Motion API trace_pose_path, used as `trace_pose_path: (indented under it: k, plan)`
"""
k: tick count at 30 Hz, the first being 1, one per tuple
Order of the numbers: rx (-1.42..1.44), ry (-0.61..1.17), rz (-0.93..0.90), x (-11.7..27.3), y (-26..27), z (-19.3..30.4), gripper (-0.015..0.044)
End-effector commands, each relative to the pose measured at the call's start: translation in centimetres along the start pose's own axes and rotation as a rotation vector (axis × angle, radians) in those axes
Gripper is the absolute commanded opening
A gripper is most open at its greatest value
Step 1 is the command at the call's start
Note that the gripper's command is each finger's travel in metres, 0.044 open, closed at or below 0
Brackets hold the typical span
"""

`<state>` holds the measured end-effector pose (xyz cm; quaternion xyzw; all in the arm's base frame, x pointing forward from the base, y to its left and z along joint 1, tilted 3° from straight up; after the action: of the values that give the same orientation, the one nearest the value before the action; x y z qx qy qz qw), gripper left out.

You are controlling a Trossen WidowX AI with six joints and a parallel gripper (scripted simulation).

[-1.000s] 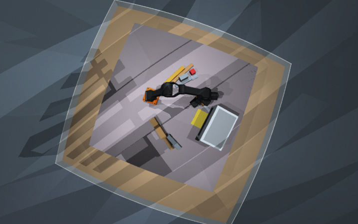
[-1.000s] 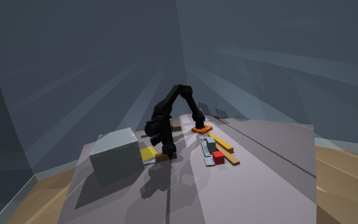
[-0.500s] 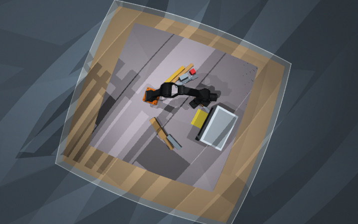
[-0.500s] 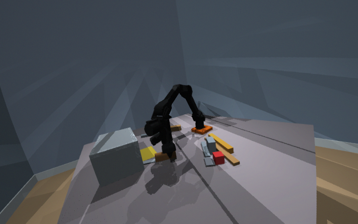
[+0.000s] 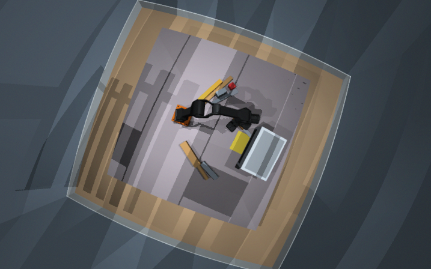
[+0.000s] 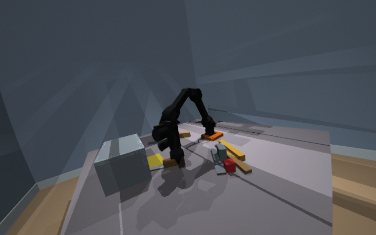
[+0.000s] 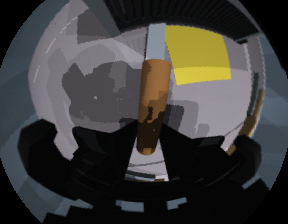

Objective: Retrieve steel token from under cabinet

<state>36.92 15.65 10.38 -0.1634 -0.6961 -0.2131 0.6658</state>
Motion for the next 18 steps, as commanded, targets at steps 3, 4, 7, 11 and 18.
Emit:
trace_pose_path:
  k: [3, 4, 7, 11, 18]
  plan:
    - [-0.01, 0.001, 0.008, -0.1, -1.0, -0.3, 0.0]
    - [-0.01, 0.001, 0.008, -0.1, -1.0, -0.3, 0.0]
    - [-0.01, 0.001, 0.009, -0.1, -1.3, -0.3, 0.0]
    - [-0.01, 0.001, 0.009, -0.1, -1.7, -0.4, 0.0]
    - [-0.01, 0.001, 0.009, -0.1, -2.4, -0.5, 0.0]
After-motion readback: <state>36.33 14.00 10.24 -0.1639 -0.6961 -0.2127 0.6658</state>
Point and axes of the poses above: the point midway between the two fingers, 35 mm back from their tips, its own x axis back along the fingers, its own y axis across the jaws, z = x × y, the point moved 6 cm from there along x, back along the fingers, and after that the axes turned 11 degrees about -x, right-handed, at the moved point
